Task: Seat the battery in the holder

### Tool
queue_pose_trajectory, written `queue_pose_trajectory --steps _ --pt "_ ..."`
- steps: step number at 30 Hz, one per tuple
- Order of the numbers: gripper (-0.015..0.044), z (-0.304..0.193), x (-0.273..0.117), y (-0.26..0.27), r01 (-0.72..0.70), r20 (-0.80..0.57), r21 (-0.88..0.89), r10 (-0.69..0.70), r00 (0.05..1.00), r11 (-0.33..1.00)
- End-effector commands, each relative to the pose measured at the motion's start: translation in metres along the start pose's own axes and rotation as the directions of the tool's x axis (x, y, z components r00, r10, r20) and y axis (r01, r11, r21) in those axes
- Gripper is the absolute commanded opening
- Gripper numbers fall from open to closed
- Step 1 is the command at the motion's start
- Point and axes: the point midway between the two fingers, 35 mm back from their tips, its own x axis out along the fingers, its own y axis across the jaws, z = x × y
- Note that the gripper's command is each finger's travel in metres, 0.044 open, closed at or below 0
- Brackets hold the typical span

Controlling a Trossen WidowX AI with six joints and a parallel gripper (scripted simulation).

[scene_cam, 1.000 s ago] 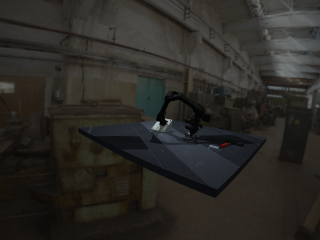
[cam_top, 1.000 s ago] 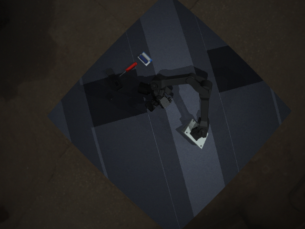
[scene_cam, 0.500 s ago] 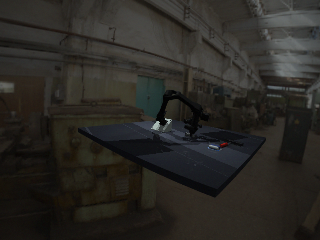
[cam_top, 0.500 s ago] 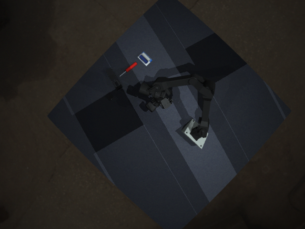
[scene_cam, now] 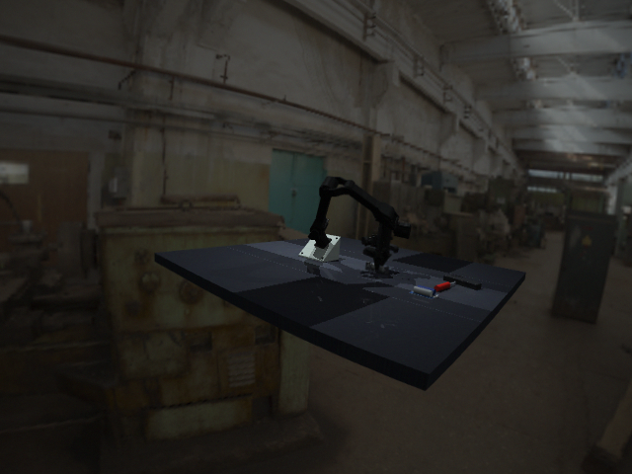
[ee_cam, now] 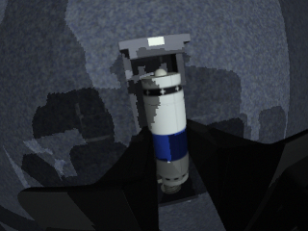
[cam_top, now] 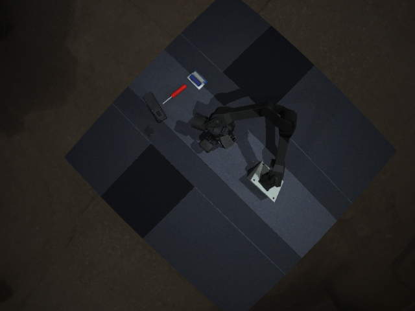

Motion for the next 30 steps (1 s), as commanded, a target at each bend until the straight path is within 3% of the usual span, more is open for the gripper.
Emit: queue_pose_trajectory --steps 1,30 --pt "0.0068 -0.001 0.000 0.002 -0.002 -0.017 0.004 0.002 1.000 1.000" --pt "0.0068 0.014 0.002 0.002 0.000 -0.033 0.003 0.000 0.999 1.000"
